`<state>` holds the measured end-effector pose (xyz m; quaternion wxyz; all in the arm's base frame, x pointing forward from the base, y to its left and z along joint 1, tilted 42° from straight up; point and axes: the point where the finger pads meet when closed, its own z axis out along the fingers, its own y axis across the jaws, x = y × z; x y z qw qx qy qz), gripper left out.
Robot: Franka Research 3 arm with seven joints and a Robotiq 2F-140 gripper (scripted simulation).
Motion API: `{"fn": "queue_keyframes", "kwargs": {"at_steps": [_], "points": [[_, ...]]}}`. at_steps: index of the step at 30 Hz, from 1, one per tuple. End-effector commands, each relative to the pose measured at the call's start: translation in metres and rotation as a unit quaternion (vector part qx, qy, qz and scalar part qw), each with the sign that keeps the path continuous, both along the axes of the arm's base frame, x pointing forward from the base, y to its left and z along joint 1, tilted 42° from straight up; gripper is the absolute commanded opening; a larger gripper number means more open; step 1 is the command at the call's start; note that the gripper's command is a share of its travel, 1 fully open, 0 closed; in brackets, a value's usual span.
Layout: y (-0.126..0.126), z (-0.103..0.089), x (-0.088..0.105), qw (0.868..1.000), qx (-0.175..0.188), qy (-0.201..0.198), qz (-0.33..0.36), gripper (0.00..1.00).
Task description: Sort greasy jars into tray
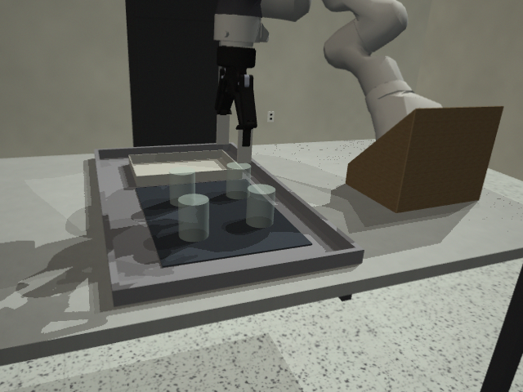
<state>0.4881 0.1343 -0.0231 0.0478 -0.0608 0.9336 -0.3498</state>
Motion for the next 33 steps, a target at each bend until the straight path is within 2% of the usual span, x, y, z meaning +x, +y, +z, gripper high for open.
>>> {"fn": "queue_keyframes", "kwargs": {"at_steps": [1, 7, 9, 21, 26, 33], "points": [[-0.025, 0.018, -0.010, 1.000, -0.010, 0.008, -0.001, 1.00], [-0.061, 0.048, -0.026, 1.000, -0.010, 0.008, -0.001, 1.00], [-0.061, 0.048, -0.026, 1.000, -0.010, 0.008, -0.001, 1.00], [-0.131, 0.106, -0.058, 1.000, -0.010, 0.008, -0.001, 1.00], [-0.135, 0.101, -0.057, 1.000, -0.010, 0.008, -0.001, 1.00], [-0.164, 0.069, -0.052, 1.000, -0.010, 0.008, -0.001, 1.00]]}}
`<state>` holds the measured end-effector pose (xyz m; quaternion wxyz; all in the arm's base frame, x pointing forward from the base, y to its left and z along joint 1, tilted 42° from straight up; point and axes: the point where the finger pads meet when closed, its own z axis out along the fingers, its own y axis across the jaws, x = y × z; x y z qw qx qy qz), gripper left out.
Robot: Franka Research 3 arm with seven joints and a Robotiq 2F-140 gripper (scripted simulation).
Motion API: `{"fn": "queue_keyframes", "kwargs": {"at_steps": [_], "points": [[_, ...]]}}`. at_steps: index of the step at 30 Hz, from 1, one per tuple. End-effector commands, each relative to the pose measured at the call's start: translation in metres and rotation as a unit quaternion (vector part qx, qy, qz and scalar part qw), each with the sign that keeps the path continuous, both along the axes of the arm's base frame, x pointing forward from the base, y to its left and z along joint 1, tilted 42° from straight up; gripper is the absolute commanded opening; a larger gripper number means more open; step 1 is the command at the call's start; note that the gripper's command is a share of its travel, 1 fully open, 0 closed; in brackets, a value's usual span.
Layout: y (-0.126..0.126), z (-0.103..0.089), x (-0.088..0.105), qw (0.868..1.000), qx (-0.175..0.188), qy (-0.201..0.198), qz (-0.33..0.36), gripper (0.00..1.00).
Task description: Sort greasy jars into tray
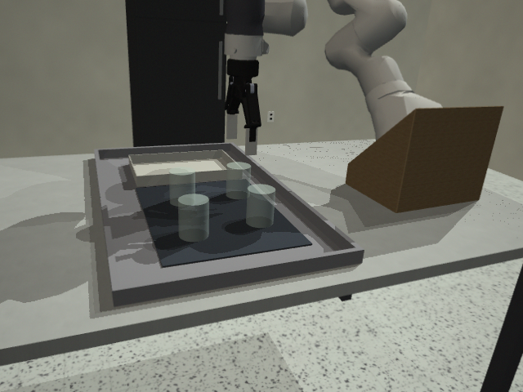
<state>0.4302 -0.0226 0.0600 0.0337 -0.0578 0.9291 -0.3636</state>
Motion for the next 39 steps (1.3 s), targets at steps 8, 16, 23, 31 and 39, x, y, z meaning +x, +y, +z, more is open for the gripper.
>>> {"fn": "queue_keyframes", "kwargs": {"at_steps": [8, 16, 23, 31, 39], "points": [[-0.019, -0.028, 0.008, 1.000, 0.006, -0.003, 0.007, 1.00], [-0.019, -0.028, 0.008, 1.000, 0.006, -0.003, 0.007, 1.00], [-0.026, -0.035, 0.009, 1.000, 0.006, -0.003, 0.007, 1.00], [-0.034, -0.044, 0.010, 1.000, 0.006, -0.003, 0.007, 1.00], [-0.044, -0.056, 0.012, 1.000, 0.006, -0.003, 0.007, 1.00]]}}
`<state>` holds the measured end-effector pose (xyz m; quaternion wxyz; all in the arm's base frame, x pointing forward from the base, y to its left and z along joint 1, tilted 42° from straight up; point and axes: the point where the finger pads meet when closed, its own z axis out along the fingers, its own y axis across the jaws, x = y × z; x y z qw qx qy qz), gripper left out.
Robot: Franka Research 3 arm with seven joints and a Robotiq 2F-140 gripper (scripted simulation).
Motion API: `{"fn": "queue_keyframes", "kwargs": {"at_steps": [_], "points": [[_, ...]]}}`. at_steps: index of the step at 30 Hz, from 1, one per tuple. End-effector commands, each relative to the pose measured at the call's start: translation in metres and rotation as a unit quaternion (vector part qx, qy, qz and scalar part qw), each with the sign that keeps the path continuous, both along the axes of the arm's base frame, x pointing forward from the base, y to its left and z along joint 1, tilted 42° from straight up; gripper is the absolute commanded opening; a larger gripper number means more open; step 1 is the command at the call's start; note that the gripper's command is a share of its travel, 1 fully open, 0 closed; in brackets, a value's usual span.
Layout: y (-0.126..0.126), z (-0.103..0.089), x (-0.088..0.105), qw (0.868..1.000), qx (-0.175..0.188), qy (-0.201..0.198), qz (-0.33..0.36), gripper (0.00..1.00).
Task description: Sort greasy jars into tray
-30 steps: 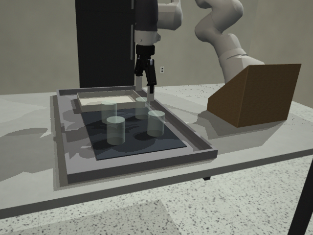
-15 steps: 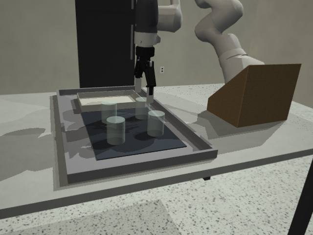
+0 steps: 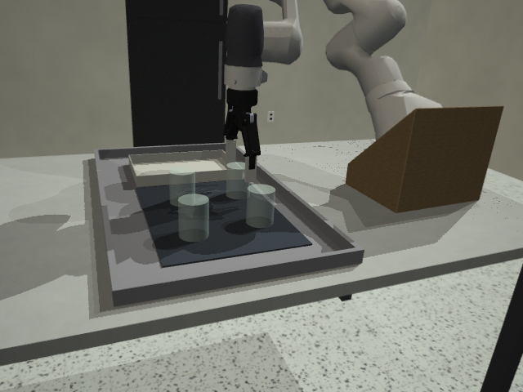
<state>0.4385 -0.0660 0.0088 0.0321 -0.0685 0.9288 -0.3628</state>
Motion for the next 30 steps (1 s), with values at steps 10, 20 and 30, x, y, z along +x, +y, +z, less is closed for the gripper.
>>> {"fn": "queue_keyframes", "kwargs": {"at_steps": [10, 20, 30], "points": [[-0.0089, -0.0133, 0.0055, 1.000, 0.005, -0.009, -0.002, 1.00], [-0.0089, -0.0133, 0.0055, 1.000, 0.005, -0.009, -0.002, 0.60], [-0.0089, -0.0133, 0.0055, 1.000, 0.005, -0.009, -0.002, 0.60]]}}
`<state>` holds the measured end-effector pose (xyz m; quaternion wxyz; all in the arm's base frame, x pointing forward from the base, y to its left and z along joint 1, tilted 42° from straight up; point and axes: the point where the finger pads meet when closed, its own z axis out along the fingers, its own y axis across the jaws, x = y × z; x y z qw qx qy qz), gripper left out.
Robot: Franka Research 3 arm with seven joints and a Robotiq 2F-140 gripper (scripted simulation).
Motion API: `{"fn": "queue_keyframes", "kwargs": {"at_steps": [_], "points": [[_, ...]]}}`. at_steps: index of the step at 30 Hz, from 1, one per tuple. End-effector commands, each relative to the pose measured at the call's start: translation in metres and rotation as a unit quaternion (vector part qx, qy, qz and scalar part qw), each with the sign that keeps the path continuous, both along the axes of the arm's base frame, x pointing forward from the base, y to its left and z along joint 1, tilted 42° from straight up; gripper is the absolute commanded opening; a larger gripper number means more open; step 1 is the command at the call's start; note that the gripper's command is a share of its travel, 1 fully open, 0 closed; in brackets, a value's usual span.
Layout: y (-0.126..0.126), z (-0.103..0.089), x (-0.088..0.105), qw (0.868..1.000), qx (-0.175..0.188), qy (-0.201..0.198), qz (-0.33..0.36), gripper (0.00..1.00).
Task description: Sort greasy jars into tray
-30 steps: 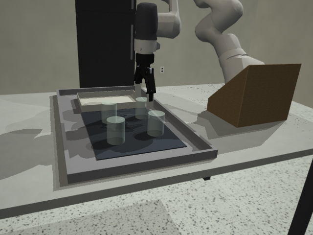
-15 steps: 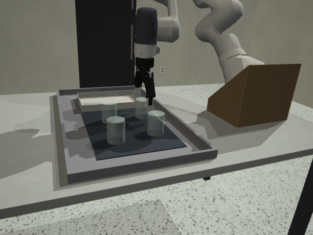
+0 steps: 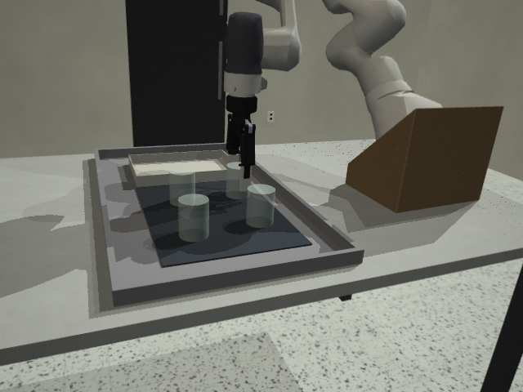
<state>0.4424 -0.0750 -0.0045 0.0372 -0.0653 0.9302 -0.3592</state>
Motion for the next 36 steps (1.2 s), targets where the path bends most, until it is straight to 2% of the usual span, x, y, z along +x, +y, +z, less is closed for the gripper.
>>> {"fn": "queue_keyframes", "kwargs": {"at_steps": [1, 36], "points": [[0.0001, -0.0001, 0.0016, 1.000, 0.001, -0.003, -0.001, 0.60], [0.0001, -0.0001, 0.0016, 1.000, 0.001, -0.003, -0.001, 0.54]]}}
